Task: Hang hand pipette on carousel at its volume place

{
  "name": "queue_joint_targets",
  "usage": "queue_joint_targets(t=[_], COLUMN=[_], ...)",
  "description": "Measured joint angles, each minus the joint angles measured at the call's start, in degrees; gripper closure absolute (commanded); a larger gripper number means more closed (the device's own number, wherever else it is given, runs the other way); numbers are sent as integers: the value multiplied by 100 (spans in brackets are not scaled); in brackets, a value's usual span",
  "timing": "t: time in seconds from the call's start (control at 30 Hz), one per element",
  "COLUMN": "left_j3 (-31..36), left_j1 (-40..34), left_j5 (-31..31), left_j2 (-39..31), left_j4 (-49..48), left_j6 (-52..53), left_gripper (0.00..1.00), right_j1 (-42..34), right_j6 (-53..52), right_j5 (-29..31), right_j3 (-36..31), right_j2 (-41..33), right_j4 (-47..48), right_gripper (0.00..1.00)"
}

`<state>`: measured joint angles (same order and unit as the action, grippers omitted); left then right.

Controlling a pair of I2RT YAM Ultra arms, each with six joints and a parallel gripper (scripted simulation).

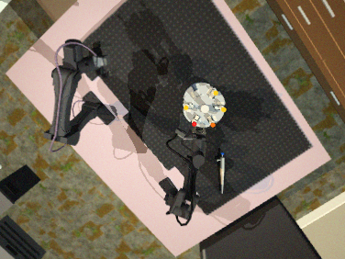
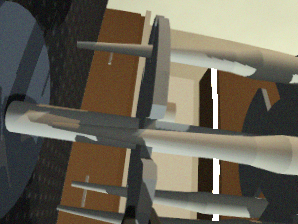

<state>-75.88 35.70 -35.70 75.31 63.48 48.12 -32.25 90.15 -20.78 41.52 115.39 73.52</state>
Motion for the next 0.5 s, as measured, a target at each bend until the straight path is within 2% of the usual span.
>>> queue_joint_targets(t=[0.27,0.37,0.4,0.5], left_j3=[0,0,0,0], left_j1=[0,0,0,0], left_j5=[0,0,0,0], left_j2=[0,0,0,0], left_j4=[0,0,0,0], left_j6=[0,0,0,0], left_gripper=[0,0,0,0], right_j1=[363,400,400,420], right_j6=[2,9,9,9], right_j5=[-874,-986,-988,-1071], right_j3=[249,280,280,354], right_j2=[140,149,146,170], right_j4=[-98,-129,-131,-166], right_gripper=[100,100,51,51])
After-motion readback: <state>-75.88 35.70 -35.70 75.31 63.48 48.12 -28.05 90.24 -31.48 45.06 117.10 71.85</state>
